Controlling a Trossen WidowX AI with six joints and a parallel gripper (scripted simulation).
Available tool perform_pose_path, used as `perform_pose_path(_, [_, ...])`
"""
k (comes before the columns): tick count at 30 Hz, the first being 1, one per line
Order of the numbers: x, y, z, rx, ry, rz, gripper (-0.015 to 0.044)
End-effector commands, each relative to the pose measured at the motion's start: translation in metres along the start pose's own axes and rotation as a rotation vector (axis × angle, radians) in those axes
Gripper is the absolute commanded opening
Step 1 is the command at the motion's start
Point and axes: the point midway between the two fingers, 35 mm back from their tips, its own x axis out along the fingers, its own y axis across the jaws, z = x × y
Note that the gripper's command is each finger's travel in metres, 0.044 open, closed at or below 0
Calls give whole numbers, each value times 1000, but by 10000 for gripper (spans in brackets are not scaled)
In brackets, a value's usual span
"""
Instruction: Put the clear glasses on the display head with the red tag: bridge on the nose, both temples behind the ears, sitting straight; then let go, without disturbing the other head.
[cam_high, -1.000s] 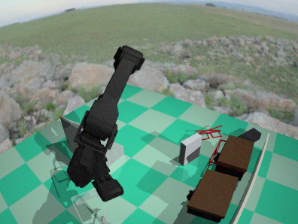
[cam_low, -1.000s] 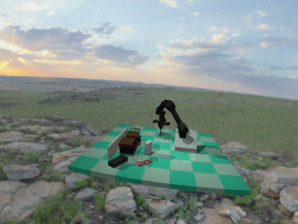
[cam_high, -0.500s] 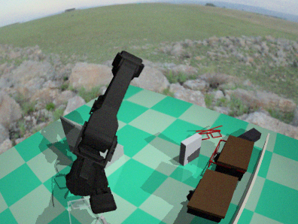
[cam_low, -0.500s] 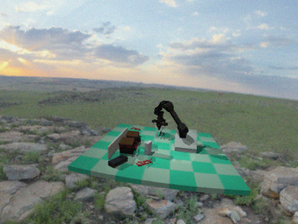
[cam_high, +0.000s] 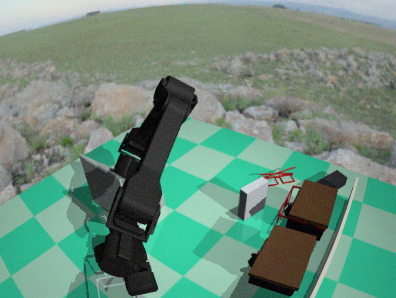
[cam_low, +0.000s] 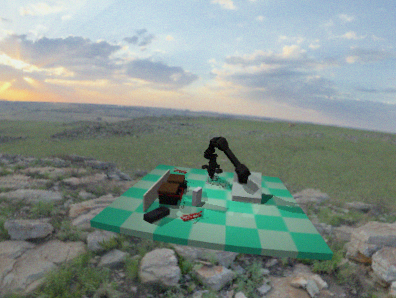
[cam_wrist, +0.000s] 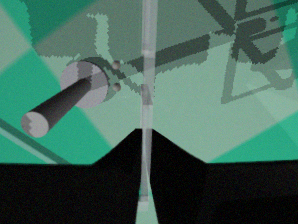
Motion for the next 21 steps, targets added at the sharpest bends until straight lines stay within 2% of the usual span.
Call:
perform_pose_path(1, [0,-3,3,4,4,2,0])
perform_pose_path(21, [0,-12,16,4,3,2,0])
